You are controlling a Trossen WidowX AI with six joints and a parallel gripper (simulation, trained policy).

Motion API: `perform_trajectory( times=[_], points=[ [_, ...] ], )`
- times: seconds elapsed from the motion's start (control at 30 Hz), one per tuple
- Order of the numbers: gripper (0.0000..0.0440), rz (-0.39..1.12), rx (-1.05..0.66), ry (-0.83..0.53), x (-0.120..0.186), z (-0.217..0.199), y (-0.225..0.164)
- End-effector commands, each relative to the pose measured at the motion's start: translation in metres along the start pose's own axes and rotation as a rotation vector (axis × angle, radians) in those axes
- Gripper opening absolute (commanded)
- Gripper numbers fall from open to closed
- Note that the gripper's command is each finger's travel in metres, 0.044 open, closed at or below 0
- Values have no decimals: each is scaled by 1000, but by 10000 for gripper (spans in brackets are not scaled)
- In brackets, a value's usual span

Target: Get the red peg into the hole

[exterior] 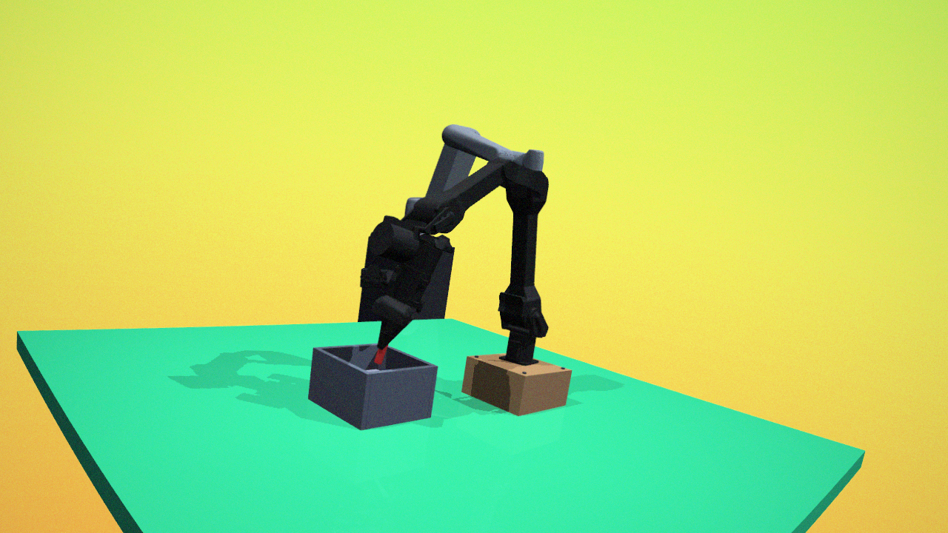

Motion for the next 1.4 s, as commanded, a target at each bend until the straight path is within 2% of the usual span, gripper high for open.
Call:
perform_trajectory(
  times=[0.0,0.1,0.27,0.33,0.5,0.8,1.37],
  points=[
    [1,12,0,7,-10,1,5],
    [35,26,10,-2,-20,1,6],
    [141,50,41,-20,-33,0,7],
    [147,56,56,-31,-37,2,9],
    [270,31,73,-24,-41,9,24],
    [434,-14,104,-24,-42,17,51],
    [440,-155,58,-9,-34,14,94]
  ],
)
Point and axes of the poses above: the point midway between the two fingers, 35 mm back from their tips, its own x axis back along the fingers, its own z axis across the jaws, y = z × x, the point moved 10 cm from there along x, back along the fingers, and after that the axes turned 3 degrees about x, right-handed, at the moved point
